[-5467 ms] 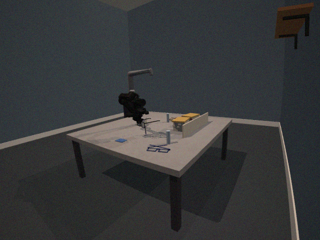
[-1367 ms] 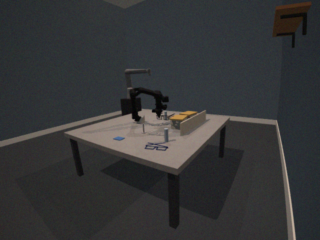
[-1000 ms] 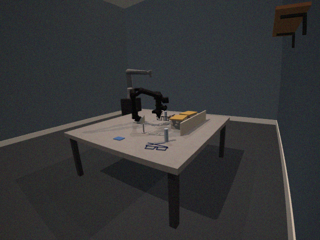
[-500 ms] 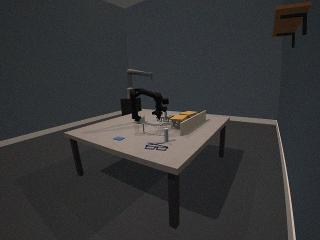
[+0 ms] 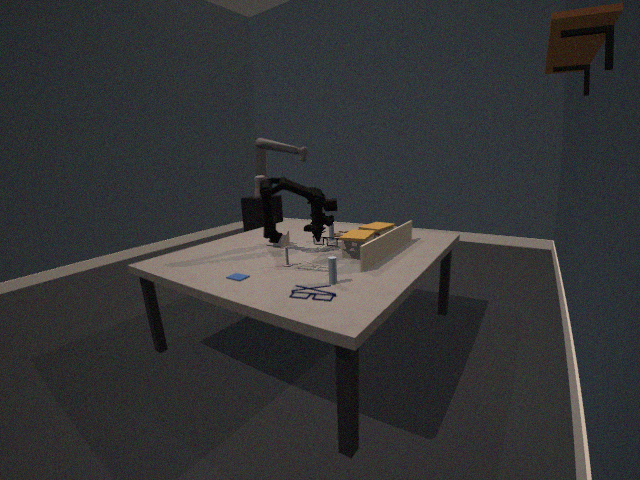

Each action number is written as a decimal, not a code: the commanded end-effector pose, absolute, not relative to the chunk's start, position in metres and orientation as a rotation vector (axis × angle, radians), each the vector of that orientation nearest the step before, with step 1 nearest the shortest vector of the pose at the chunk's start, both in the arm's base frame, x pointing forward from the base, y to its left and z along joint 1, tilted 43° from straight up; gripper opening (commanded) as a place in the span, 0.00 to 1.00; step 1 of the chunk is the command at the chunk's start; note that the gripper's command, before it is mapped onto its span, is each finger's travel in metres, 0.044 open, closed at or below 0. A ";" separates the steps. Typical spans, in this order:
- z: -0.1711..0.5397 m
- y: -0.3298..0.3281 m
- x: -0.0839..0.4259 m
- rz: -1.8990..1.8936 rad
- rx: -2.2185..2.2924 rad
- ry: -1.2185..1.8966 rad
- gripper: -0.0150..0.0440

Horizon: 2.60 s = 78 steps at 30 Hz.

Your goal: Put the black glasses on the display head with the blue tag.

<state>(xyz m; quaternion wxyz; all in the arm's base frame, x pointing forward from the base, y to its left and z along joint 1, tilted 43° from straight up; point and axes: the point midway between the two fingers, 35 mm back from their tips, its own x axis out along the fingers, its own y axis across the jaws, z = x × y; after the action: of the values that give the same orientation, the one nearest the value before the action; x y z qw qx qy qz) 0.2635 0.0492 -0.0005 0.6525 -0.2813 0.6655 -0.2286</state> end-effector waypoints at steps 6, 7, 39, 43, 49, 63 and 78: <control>-0.006 0.043 0.262 -0.518 -0.647 1.510 0.25; -0.006 0.043 0.262 -0.518 -0.647 1.510 0.25; -0.012 0.043 0.261 -0.520 -0.642 1.510 0.44; -0.012 0.046 0.261 -0.520 -0.644 1.510 0.44; -0.012 0.050 0.260 -0.520 -0.646 1.510 0.44; 0.026 0.074 0.262 -0.513 -0.652 1.502 0.53; 0.026 0.079 0.261 -0.511 -0.655 1.514 0.49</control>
<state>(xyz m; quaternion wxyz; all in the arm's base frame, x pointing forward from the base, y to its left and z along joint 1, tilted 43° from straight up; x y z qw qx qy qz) 0.2608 0.0776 0.0262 0.6505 -0.2910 0.6648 -0.2240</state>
